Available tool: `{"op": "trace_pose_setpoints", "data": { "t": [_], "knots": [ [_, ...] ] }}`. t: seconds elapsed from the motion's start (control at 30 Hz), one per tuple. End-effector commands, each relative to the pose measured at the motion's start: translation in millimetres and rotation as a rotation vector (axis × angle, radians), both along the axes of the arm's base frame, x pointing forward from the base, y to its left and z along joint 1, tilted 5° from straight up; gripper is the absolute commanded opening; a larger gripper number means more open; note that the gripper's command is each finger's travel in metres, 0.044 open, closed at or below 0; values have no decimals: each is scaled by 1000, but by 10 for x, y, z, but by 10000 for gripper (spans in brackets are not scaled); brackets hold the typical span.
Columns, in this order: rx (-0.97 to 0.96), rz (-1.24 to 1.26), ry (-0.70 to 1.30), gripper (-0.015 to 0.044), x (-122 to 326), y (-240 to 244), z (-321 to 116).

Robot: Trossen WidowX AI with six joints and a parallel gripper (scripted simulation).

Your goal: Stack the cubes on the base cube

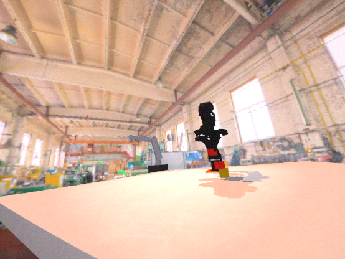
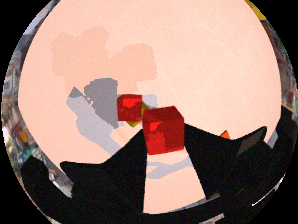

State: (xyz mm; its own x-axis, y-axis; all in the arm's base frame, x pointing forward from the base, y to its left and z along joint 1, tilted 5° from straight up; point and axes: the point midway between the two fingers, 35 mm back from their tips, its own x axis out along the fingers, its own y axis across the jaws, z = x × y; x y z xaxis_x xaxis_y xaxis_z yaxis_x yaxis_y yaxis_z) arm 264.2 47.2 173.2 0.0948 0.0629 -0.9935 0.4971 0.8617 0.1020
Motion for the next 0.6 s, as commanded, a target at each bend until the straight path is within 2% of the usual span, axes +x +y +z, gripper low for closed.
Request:
{"op": "trace_pose_setpoints", "data": {
  "t": [0.0, 0.57],
  "knots": [
    [3, -37, -4, 105, 16, 101, 13],
    [22, -191, 15, 105, -28, 553, 6]
  ]
}}
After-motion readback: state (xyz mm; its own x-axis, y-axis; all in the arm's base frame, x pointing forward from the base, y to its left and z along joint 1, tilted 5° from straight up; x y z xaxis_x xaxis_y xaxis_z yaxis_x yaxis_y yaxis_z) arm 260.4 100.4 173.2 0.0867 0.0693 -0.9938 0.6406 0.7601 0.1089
